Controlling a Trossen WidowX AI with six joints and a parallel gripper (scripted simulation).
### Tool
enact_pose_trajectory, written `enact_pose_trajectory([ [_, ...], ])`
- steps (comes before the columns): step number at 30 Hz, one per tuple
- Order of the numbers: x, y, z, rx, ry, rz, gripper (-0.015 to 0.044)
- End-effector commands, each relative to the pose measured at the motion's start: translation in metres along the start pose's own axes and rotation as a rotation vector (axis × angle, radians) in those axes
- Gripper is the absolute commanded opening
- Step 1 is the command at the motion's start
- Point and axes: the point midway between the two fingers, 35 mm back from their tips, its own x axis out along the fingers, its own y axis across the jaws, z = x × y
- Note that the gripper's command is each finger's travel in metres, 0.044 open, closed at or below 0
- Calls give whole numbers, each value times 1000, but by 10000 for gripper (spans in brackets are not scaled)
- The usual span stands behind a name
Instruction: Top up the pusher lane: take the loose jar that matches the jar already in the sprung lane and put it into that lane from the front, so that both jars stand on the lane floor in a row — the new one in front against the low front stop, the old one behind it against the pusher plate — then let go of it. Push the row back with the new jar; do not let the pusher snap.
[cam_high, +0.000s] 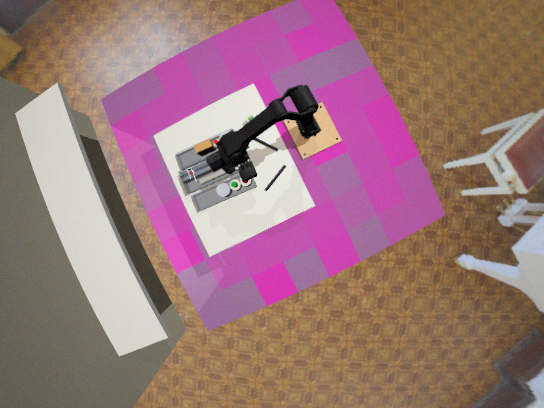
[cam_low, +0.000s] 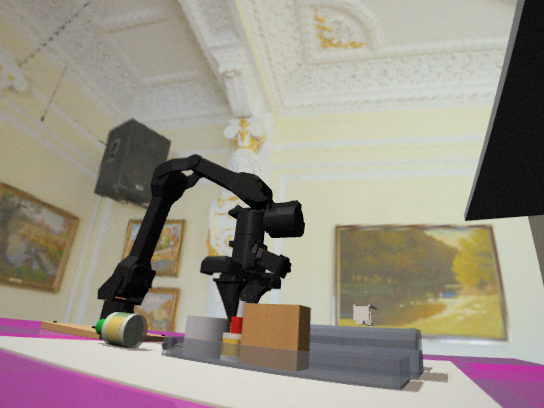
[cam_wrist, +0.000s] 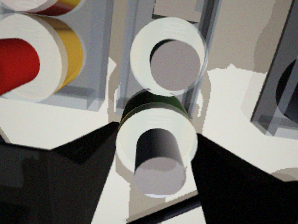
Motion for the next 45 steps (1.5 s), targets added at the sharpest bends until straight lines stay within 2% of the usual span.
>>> enact_pose_trajectory([
  [1, -2, -1, 8, -3, -21, -3, 0],
  [45, -5, -1, 24, -3, -22, -4, 0],
])
